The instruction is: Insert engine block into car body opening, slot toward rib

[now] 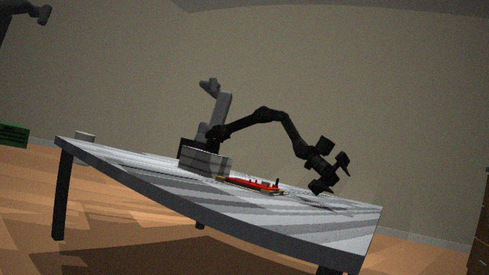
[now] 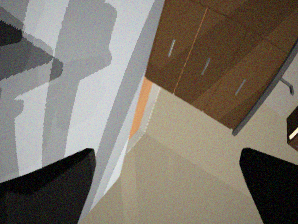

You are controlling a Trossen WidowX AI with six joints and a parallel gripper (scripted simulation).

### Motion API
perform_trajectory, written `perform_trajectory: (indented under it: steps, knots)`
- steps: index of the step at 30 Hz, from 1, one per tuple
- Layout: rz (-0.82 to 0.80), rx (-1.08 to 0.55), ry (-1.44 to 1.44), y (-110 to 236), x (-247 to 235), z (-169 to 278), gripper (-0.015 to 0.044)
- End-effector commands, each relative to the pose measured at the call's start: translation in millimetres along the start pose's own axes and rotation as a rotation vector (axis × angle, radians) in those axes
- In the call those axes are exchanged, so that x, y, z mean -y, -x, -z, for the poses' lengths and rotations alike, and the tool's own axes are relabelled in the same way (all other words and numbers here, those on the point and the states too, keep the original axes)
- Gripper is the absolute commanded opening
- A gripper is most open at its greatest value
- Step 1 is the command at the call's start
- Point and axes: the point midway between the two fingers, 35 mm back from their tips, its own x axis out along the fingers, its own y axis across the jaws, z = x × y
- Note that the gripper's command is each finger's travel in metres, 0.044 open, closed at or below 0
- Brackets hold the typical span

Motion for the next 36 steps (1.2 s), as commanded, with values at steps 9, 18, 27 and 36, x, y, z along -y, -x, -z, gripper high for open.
perform_trajectory:
  steps: [9, 18, 27, 36]
  knots:
    - [-0.064, 0.076, -0.189, 21.6, 0.9, -19.4, 0.044]
    - [-0.183, 0.154, -0.448, 56.0, -1.5, -43.0, 0.044]
    - [-0.331, 0.19, -0.702, 95.0, -8.0, -62.3, 0.044]
    - [-0.498, 0.176, -0.947, 137.4, -18.5, -74.9, 0.044]
